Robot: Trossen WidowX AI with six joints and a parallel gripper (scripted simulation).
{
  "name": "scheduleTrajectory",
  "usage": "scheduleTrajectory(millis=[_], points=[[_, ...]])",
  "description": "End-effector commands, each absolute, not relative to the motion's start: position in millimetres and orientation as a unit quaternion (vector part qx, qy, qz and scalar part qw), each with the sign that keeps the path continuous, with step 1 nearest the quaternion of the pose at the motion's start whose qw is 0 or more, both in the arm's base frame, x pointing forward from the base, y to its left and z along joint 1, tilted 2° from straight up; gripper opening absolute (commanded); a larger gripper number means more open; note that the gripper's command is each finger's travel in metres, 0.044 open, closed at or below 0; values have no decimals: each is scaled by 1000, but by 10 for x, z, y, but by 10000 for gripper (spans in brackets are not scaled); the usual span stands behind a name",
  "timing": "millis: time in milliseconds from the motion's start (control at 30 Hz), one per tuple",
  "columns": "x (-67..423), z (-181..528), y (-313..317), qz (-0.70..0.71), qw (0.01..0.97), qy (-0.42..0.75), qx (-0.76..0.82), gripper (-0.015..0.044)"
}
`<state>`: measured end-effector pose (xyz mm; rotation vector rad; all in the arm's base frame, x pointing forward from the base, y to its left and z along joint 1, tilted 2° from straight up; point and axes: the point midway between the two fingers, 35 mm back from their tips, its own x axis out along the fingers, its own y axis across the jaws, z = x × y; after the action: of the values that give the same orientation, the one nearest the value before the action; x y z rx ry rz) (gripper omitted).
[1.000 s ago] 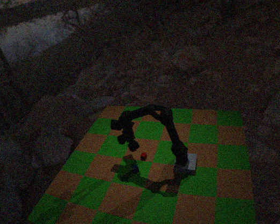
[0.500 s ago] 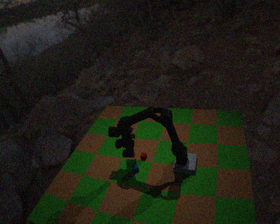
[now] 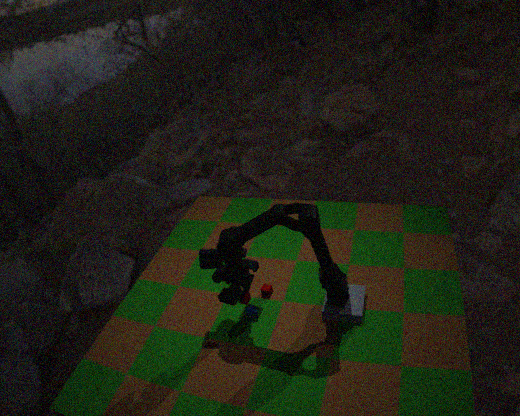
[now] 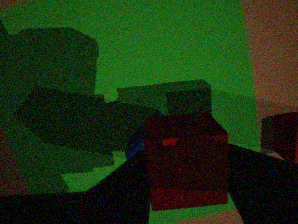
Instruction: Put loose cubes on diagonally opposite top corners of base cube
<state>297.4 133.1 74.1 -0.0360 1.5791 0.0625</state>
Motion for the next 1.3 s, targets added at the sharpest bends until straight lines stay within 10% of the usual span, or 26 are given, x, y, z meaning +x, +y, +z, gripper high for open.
scheduleTrajectory(millis=[0,1267], points=[[2927,733,1414,3,704,710,14,105],[2933,451,1415,1,704,710,16,105]])
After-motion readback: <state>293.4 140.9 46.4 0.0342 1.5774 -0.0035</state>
